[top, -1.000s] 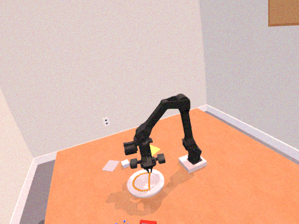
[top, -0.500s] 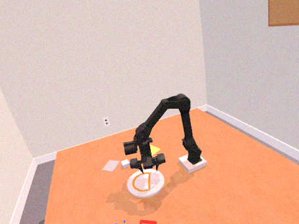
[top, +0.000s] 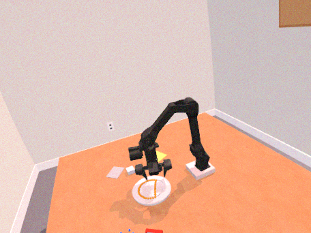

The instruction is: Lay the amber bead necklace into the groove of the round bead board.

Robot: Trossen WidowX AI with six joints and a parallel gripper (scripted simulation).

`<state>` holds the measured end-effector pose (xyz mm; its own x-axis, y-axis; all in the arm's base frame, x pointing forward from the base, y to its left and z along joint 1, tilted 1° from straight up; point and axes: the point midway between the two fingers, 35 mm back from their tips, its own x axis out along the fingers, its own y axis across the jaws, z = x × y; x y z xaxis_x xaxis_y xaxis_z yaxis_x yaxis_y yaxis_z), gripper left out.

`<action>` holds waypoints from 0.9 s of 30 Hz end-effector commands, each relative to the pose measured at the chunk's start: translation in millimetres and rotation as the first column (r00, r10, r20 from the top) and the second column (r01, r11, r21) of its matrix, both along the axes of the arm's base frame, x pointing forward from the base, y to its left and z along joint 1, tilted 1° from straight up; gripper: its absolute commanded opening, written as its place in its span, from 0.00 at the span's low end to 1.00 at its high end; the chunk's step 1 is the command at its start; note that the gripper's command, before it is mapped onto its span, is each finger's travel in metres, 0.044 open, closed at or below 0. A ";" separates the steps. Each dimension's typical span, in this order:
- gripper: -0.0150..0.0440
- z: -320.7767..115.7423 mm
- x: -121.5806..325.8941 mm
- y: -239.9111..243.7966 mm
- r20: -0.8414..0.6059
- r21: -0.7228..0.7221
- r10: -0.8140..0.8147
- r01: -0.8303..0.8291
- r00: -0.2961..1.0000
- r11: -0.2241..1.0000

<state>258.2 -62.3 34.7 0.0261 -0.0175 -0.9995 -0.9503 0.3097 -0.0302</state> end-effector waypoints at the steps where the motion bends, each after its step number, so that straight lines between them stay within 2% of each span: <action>1: 1.00 0.4 -0.2 0.1 -0.001 0.001 0.005 -0.005 1.000 1.000; 7: 1.00 0.4 -0.2 0.1 -0.001 0.001 0.005 -0.005 1.000 1.000; 14: 0.69 31.0 5.7 10.6 0.002 0.007 -0.162 0.161 0.987 0.987; 19: 0.47 32.1 5.8 10.9 0.002 0.007 -0.167 0.167 0.986 0.986; 24: 0.46 17.2 6.2 10.7 0.002 0.007 -0.167 0.167 0.986 0.986; 27: 0.46 25.0 6.3 10.0 0.004 0.006 -0.157 0.157 0.988 0.988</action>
